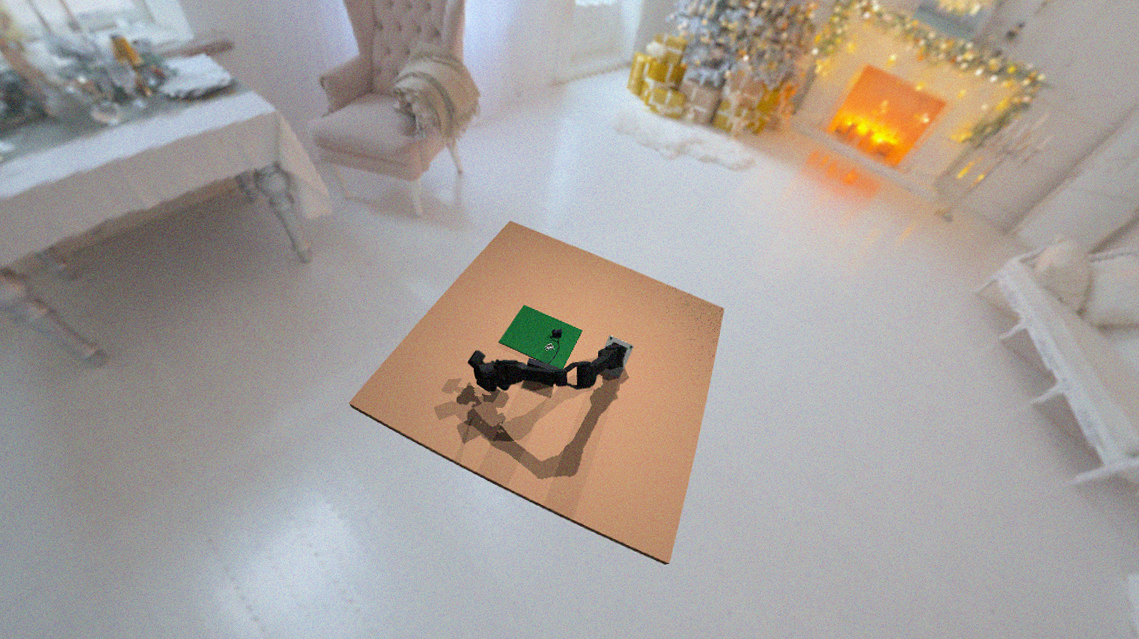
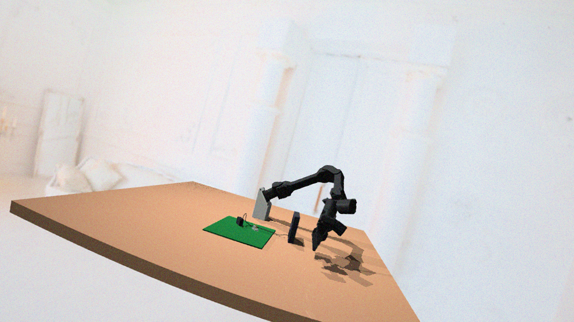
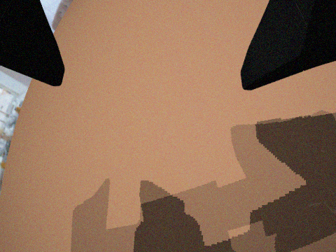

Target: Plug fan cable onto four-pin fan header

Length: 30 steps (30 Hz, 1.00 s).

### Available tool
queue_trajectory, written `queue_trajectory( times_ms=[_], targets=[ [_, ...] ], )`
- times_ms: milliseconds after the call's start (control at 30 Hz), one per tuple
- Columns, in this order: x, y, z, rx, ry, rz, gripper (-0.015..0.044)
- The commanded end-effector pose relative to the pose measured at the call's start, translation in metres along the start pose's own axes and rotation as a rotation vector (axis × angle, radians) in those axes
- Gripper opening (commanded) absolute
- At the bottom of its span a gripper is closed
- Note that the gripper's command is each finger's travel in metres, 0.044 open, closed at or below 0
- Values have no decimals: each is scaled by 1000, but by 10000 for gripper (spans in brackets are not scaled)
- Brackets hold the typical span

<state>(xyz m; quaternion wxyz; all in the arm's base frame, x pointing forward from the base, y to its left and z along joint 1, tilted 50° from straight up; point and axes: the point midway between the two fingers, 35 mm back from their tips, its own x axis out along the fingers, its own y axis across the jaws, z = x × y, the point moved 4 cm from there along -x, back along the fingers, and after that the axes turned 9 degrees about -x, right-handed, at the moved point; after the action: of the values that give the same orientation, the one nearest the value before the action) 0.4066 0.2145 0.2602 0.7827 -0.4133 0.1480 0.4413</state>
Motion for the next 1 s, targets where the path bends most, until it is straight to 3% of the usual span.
queue_trajectory(
  times_ms=[0,500,800,967],
  targets=[
    [4,-8,-69,52,108,51,440],
    [-27,47,-261,372,273,396,440],
    [-89,124,-345,801,121,606,440],
    [-99,136,-352,879,73,621,440]
  ],
)
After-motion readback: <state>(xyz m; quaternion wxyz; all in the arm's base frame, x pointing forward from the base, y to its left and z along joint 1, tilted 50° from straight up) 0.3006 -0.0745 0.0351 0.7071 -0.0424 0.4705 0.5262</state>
